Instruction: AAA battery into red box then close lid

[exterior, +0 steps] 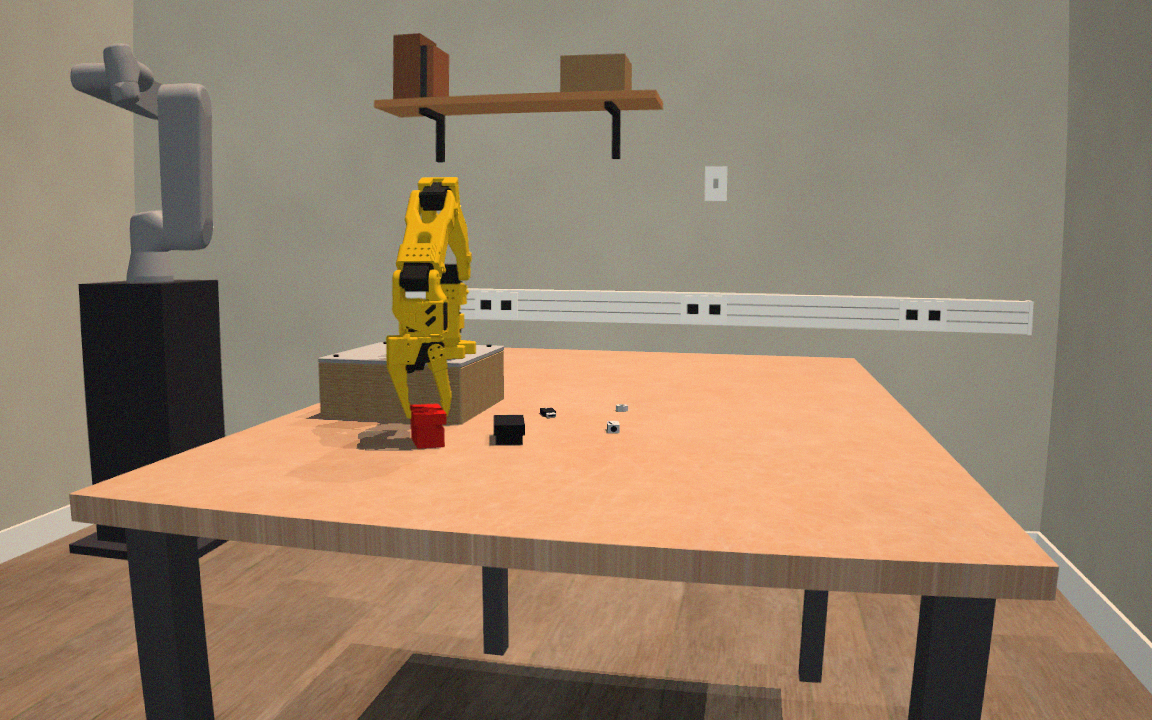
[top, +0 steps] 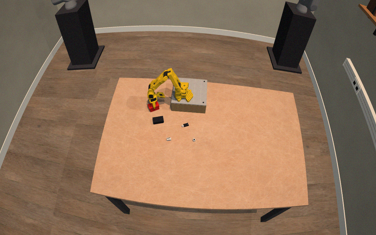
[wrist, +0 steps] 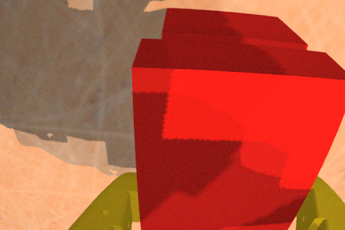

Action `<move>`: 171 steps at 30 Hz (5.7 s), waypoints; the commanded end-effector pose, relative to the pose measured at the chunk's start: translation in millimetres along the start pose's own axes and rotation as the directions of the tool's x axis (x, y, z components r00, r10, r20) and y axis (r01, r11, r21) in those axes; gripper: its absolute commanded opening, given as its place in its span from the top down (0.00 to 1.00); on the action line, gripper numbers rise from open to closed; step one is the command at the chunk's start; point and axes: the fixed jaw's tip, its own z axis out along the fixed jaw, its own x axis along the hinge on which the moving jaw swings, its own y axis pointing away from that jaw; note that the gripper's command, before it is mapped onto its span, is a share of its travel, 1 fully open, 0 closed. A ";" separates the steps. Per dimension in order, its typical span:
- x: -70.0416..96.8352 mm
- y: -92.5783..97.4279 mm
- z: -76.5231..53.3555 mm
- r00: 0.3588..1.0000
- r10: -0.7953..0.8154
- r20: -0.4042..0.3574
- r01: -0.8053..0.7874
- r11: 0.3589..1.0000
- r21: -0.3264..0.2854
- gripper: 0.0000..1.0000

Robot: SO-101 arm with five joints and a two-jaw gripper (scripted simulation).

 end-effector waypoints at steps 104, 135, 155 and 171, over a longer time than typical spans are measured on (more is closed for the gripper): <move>-4.8 -0.4 -4.2 1.000 0.000 0.017 -0.001 1.000 0.008 0.79; -5.0 -0.5 6.9 1.000 0.000 0.017 -0.001 1.000 0.008 0.79; -4.8 -0.4 -0.1 1.000 0.000 0.017 -0.001 1.000 0.008 0.79; -4.8 -0.4 -7.1 1.000 0.000 0.017 -0.001 1.000 0.008 0.79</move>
